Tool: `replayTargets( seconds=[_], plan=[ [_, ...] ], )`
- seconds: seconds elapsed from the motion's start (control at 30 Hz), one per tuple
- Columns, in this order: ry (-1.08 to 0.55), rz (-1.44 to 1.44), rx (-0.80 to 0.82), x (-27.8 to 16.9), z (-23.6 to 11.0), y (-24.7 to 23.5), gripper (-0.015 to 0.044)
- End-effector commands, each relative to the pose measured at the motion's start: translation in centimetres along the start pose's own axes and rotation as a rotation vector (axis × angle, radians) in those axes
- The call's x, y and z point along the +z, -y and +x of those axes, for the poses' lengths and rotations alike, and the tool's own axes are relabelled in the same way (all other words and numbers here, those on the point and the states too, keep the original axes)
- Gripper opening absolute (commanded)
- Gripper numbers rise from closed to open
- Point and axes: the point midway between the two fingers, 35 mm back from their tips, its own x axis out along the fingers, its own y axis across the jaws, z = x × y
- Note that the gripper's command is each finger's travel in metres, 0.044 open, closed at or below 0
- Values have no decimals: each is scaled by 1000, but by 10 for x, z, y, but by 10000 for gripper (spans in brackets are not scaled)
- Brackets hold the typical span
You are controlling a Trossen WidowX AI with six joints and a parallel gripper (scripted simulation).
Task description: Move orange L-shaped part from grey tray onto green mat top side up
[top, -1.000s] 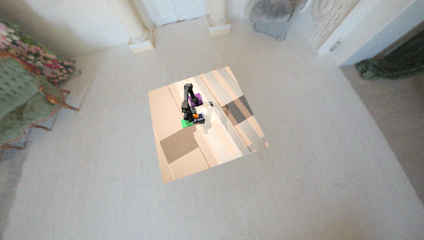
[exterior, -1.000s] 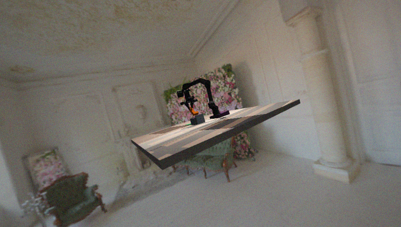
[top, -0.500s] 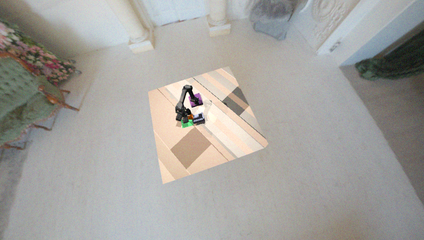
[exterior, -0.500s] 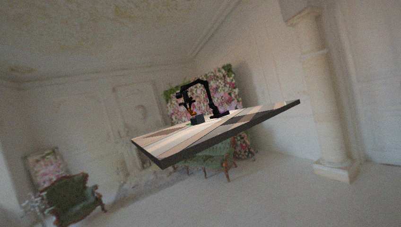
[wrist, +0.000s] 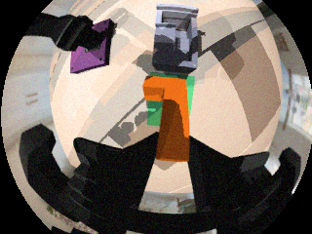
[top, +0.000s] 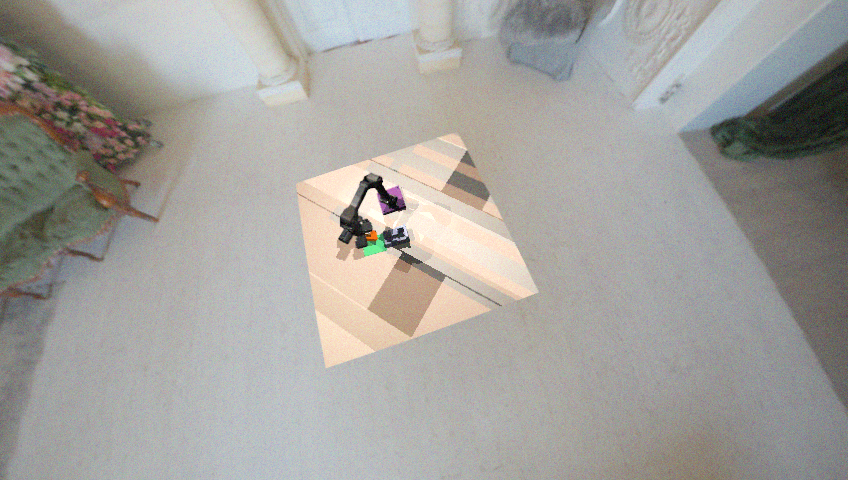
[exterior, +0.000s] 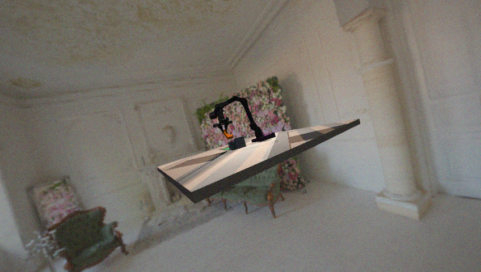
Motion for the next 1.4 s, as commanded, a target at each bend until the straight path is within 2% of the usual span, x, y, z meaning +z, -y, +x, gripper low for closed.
replayTargets(
  seconds=[0.0,1.37],
  plan=[
    [10,-7,3,0,4,1,0],
    [10,-7,3,0,67,1,0]
  ],
)
